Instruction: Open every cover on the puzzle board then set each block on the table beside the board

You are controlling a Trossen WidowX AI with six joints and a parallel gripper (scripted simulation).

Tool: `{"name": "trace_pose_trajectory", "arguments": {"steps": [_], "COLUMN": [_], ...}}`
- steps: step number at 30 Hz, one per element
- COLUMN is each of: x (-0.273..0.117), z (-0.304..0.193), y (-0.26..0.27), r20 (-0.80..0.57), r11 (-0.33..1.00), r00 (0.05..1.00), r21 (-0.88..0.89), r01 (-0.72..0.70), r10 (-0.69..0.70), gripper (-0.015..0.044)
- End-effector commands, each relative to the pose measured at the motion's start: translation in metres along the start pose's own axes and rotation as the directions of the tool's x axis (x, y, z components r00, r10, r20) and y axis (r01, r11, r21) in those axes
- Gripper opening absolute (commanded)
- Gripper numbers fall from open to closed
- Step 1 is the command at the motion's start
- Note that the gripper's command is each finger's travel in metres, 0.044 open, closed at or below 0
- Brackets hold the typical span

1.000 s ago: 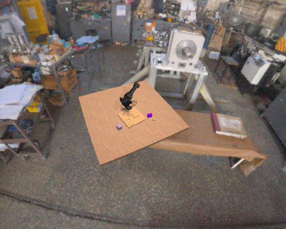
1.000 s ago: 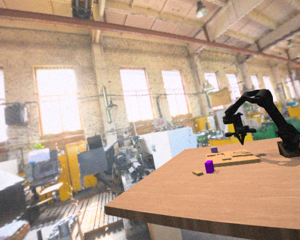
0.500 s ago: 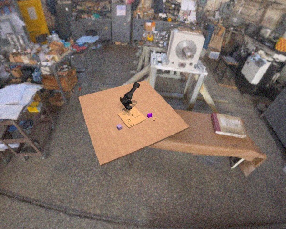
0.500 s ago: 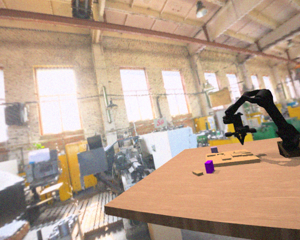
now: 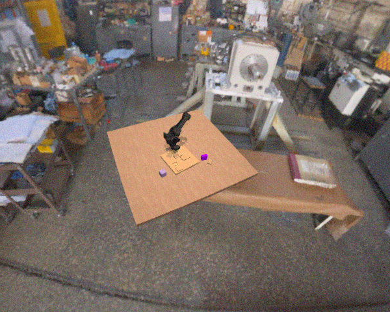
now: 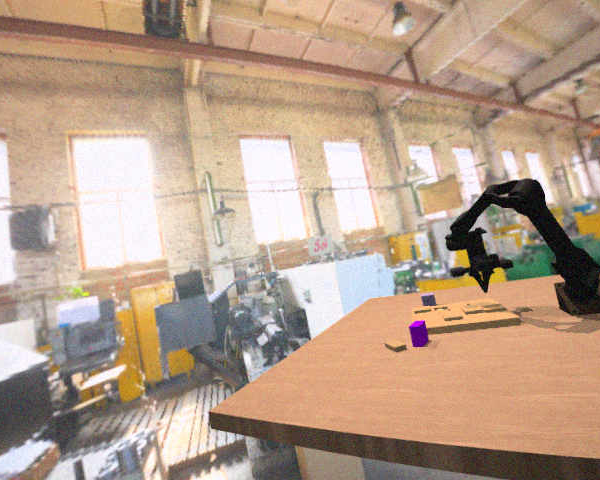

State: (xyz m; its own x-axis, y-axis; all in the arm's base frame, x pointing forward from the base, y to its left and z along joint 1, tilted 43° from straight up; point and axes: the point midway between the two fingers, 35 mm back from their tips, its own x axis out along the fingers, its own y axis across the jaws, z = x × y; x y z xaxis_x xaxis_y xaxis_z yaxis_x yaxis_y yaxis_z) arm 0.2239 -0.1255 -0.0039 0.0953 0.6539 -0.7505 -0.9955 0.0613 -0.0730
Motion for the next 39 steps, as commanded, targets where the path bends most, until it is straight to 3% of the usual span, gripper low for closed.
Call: {"name": "trace_pose_trajectory", "arguments": {"steps": [1,39], "x": [0.005,0.043], "z": [0.000,0.000], "y": [0.000,0.000], "r20": [0.004,0.005], "r11": [1.000,1.000], "r00": [1.000,1.000], "r21": [0.005,0.004], "r01": [0.003,0.003], "r10": [-0.003,-0.003], "gripper": [0.0000,0.0000]}}
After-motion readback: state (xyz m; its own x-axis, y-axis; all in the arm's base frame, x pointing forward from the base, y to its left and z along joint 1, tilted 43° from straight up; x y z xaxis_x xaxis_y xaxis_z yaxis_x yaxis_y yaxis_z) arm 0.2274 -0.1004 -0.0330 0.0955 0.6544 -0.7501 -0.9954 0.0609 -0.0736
